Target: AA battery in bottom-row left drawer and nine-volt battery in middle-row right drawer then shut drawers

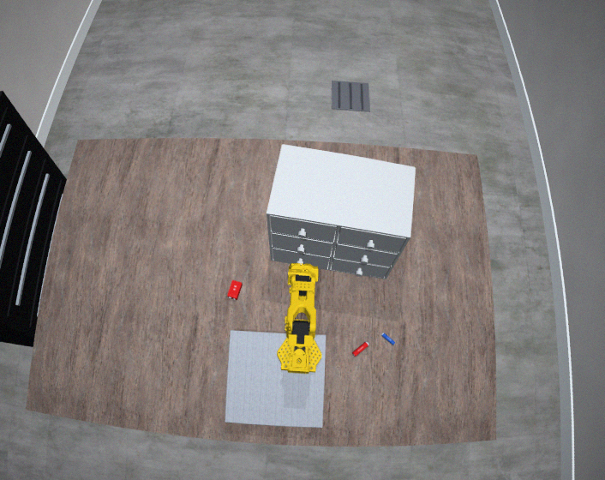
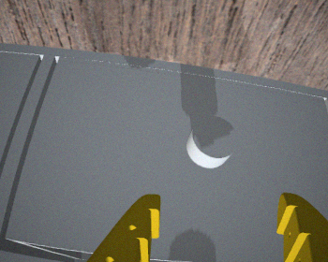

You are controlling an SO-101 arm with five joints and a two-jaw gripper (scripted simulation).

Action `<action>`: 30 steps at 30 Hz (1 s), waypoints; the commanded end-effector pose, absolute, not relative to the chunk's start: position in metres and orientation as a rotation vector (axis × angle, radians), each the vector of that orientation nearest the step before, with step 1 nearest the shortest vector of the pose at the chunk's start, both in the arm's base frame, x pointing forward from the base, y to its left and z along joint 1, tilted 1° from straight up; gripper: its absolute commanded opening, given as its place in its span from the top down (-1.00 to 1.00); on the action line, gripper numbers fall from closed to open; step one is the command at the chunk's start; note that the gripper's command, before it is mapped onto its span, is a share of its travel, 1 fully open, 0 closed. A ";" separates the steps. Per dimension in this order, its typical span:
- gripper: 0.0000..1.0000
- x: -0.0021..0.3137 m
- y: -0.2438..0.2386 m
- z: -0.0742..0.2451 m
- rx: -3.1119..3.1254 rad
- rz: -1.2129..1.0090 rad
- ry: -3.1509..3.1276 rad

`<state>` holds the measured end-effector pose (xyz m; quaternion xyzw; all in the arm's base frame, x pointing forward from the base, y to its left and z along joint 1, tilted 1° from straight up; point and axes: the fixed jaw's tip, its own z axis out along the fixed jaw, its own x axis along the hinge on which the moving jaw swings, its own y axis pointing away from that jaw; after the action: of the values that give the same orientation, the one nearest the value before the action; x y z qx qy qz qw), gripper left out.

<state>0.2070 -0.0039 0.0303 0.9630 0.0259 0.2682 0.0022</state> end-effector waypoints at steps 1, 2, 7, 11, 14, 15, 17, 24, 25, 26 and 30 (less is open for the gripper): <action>0.57 0.204 -0.002 0.027 3.029 0.825 0.097; 0.57 0.204 -0.002 0.027 3.029 0.825 0.097; 0.57 0.211 -0.002 0.021 3.029 0.825 0.094; 0.57 0.217 -0.002 0.014 3.029 0.825 0.090; 0.57 0.217 -0.002 0.014 3.029 0.825 0.090; 0.57 0.217 -0.002 0.014 3.029 0.825 0.090; 0.57 0.217 -0.002 0.014 3.029 0.825 0.090; 0.57 0.223 -0.002 0.007 3.029 0.825 0.086; 0.57 0.225 -0.002 0.004 3.029 0.825 0.085; 0.57 0.227 -0.002 0.001 3.030 0.825 0.084; 0.57 0.227 -0.002 0.001 3.030 0.825 0.084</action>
<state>0.2229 -0.0036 0.0018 0.9658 0.0259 0.2578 0.0021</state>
